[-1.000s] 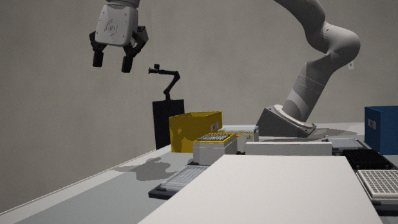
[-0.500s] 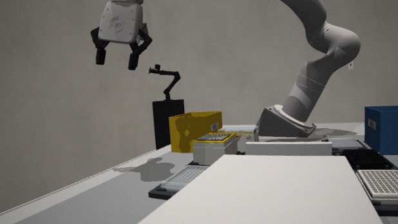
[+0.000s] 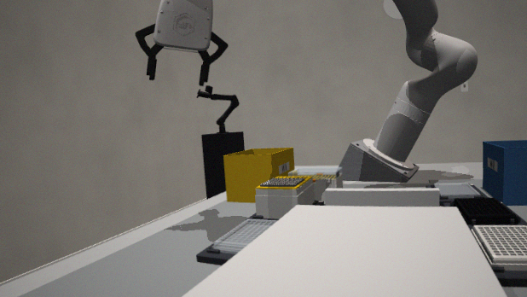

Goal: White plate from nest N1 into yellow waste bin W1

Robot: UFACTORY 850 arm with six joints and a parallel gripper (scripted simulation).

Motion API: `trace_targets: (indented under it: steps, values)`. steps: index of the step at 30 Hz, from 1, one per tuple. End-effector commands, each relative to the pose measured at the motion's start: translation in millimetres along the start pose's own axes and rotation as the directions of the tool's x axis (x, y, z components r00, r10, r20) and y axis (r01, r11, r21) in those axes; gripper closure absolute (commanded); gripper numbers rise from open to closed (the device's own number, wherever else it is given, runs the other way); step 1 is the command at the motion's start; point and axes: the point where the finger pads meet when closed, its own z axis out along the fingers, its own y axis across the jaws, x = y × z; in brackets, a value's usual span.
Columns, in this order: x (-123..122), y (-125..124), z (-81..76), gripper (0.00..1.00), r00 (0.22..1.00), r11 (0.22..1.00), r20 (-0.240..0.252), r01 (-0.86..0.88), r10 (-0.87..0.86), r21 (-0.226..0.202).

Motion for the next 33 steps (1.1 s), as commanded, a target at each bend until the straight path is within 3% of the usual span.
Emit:
trace_targets:
  steps: [1,8,12,27,29,33]
  values:
    - [-7.6,11.4,-6.3,0.0,0.993,0.993,0.015,0.12,-0.12,0.002]
    - [-21.4,39.9,-14.8,0.0,0.94,0.94,0.035,0.341,-0.34,-0.007]
    - [-23.8,45.9,-16.4,0.0,0.922,0.923,0.039,0.385,-0.384,-0.007]
    - [-44.1,105.6,-29.7,0.0,0.674,0.676,0.081,0.737,-0.734,0.006]
    - [-44.1,105.6,-29.7,0.0,0.674,0.676,0.081,0.737,-0.734,0.006]
    - [-48.8,124.3,-33.0,0.0,0.575,0.579,0.091,0.815,-0.813,0.016]
